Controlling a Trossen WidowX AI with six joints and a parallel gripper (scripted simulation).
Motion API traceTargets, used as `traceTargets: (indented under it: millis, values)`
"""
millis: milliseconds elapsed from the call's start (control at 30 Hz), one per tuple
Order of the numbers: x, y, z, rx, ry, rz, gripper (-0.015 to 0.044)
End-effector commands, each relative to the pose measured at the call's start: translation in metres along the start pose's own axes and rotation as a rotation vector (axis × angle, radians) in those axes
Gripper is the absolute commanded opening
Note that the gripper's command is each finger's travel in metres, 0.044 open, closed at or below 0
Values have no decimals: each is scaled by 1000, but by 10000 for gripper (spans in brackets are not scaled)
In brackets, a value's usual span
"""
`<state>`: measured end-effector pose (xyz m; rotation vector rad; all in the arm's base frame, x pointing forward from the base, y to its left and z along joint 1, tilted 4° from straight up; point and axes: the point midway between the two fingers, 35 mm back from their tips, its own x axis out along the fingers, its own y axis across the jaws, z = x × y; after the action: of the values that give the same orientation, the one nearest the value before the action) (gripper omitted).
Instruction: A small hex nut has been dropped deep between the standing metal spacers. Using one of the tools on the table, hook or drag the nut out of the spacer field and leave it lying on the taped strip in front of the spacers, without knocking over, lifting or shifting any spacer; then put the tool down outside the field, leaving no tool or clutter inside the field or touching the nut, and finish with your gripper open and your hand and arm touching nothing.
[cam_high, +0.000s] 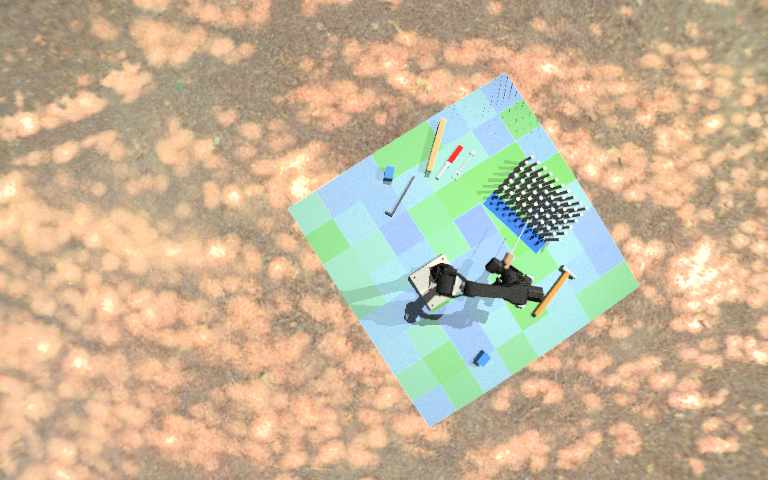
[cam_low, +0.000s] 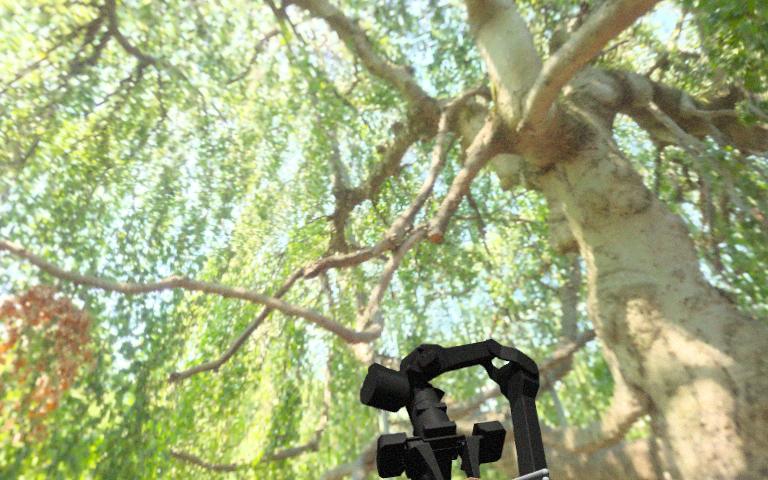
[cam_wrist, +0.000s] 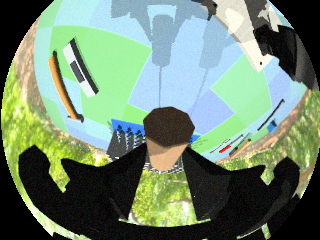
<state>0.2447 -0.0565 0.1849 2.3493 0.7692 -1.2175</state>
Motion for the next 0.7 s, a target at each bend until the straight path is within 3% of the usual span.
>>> traceTargets:
  millis: [0, 667]
  values:
    - [-3, 10, 0, -110, -18, 34, 0]
    - [-22, 60, 11, -739, -215, 161, 0]
